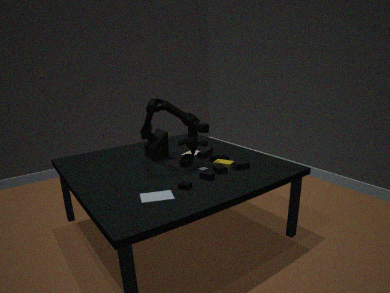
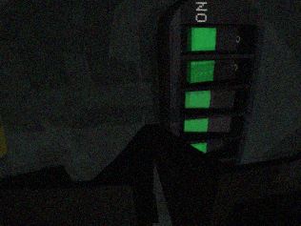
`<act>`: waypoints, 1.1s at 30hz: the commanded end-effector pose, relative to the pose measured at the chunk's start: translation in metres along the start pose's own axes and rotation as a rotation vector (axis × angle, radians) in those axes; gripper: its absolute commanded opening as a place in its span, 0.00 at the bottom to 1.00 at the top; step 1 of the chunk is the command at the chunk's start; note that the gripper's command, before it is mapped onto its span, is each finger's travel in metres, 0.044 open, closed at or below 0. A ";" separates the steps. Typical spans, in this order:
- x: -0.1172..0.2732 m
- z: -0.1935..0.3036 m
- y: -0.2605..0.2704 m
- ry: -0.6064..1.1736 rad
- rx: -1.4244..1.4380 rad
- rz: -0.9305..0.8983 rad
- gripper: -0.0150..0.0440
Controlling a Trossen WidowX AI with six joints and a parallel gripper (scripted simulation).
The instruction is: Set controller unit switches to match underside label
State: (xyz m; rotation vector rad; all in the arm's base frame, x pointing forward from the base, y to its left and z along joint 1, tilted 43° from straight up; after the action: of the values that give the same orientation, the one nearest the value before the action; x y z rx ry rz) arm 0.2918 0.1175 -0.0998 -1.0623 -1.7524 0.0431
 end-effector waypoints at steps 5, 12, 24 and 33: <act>0.002 0.000 0.000 0.000 0.000 0.001 0.30; 0.050 0.001 0.000 0.002 0.001 -0.001 0.61; 0.050 0.001 0.000 0.002 0.001 -0.001 0.25; 0.050 0.000 0.001 -0.003 0.003 -0.003 0.30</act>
State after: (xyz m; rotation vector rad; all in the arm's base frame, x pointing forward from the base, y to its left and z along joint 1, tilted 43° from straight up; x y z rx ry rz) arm 0.2888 0.1515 -0.0629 -1.0577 -1.7559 0.0449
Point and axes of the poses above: the point midway between the two fingers, 35 mm back from their tips, its own x axis back along the fingers, its own y axis across the jaws, z = x × y, the point moved 2 cm from there along x, back along the fingers, and after that the axes turned 6 degrees about x, right-handed, at the moved point
